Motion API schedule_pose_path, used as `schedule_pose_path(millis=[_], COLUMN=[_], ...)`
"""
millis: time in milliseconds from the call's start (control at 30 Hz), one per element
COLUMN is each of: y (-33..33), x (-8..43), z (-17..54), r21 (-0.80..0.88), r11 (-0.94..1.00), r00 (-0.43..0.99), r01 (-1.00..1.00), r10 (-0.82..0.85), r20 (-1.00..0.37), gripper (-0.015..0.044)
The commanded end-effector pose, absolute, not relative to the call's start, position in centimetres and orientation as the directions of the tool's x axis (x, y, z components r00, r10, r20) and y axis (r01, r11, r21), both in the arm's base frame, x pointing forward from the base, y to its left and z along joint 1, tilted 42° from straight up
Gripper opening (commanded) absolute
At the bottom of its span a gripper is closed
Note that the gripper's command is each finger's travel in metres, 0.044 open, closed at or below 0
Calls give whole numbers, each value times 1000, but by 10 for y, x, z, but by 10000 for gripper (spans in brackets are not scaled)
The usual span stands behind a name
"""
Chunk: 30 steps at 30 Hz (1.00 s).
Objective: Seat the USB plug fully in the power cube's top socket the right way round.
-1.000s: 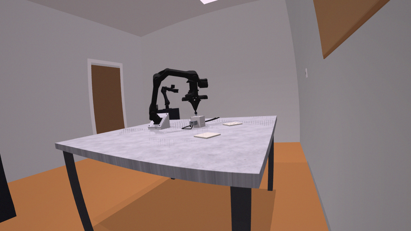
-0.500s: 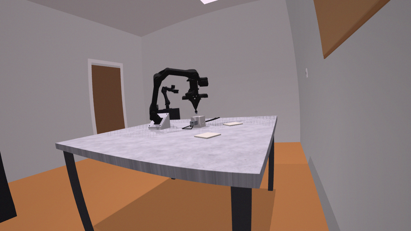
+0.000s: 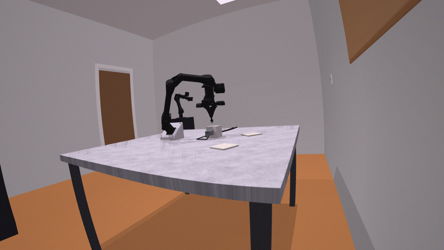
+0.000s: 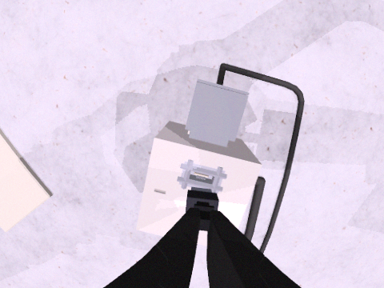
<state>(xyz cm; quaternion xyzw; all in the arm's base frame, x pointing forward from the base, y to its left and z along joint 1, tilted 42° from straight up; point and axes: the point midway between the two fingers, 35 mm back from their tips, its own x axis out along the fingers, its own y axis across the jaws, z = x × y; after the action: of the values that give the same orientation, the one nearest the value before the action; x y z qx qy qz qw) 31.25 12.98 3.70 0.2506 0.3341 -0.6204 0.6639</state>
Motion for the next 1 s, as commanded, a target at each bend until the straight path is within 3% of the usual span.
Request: schedule_pose_path(millis=[0, 967], y=[129, 129], x=[312, 312], z=[36, 36], r21=[-149, -548], r11=[180, 635], r00=[6, 6], r01=[972, 544], r10=[-656, -656], r20=[-755, -755], gripper=[0, 0])
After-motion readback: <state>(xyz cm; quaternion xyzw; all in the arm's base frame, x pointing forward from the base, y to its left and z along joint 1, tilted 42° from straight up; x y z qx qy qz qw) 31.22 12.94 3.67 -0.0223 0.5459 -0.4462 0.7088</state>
